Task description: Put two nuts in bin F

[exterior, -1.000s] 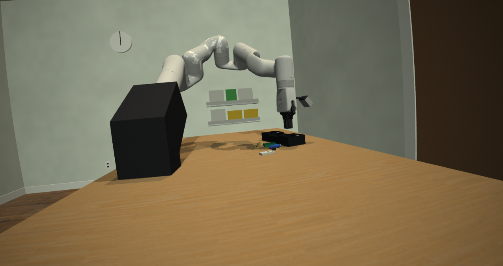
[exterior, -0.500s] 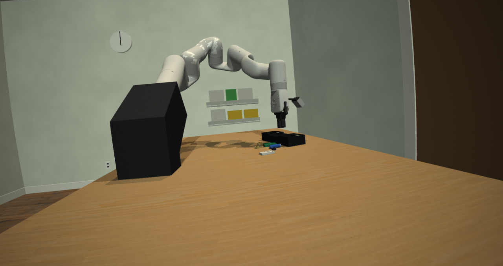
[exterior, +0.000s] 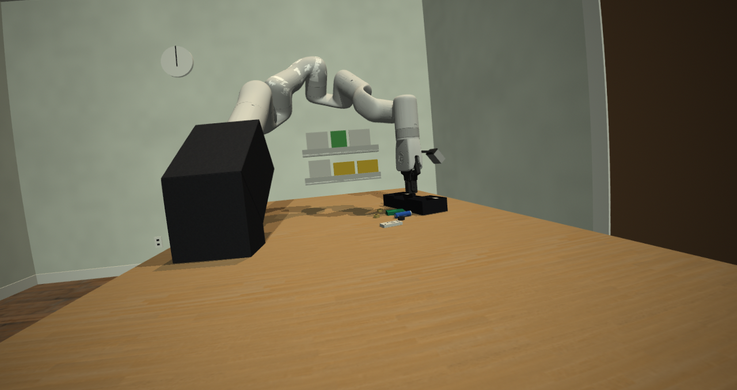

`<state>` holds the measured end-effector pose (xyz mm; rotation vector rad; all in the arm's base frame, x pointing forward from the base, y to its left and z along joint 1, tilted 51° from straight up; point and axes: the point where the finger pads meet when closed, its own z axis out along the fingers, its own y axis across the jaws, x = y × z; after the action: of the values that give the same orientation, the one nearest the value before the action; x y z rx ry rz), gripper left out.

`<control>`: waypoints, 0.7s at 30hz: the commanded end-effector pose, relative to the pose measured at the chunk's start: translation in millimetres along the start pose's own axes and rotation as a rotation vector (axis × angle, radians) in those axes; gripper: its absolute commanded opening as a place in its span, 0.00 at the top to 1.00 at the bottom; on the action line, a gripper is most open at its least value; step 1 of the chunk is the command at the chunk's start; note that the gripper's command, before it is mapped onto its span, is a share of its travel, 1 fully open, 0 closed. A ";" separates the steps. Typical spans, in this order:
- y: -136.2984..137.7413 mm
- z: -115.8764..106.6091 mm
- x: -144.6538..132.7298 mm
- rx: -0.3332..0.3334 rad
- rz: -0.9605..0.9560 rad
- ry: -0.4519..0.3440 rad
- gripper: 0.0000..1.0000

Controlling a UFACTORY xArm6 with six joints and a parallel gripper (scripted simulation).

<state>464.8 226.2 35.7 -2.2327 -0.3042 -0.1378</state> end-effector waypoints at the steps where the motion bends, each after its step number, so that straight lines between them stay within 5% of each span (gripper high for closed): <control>1: 0.0 11.0 1.8 -0.001 -0.001 0.004 0.93; 21: 0.0 31.4 1.8 -0.001 -0.001 0.004 0.93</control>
<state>465.4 251.5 15.7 -2.2324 -0.3044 -0.1395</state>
